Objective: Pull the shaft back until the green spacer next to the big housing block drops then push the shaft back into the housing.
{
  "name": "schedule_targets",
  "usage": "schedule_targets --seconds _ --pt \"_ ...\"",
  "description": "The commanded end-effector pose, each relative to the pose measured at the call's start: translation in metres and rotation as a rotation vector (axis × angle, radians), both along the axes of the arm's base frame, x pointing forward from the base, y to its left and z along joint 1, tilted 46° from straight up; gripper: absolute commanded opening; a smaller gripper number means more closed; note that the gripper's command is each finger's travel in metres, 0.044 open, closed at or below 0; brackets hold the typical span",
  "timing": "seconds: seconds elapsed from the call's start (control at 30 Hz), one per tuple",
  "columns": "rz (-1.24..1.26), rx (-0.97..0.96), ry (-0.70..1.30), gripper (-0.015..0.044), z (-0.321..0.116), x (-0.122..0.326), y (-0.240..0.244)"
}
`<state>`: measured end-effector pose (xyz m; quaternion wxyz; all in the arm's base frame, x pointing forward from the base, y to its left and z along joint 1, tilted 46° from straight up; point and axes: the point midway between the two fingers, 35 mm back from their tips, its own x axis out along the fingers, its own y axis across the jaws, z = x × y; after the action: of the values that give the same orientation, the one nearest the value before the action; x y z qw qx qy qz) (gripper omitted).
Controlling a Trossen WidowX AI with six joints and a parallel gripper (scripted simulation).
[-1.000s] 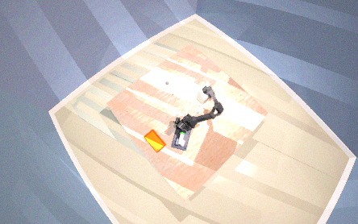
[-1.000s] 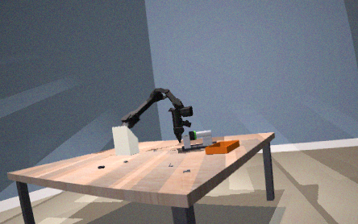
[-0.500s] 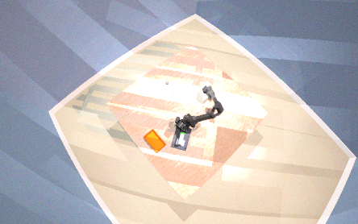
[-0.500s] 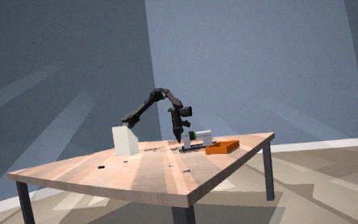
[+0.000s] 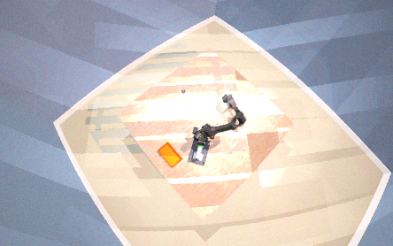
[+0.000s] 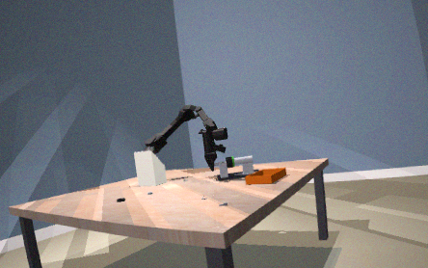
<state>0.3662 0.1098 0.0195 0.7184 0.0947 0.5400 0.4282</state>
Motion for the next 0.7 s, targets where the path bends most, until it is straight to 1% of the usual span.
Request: schedule_targets --seconds 0.0,0.67 --pt "0.003 -0.005 -0.002 0.0000 0.0002 -0.0013 -0.0004" --pt "0.003 -0.005 -0.002 0.0000 -0.0006 -0.0028 -0.0010"
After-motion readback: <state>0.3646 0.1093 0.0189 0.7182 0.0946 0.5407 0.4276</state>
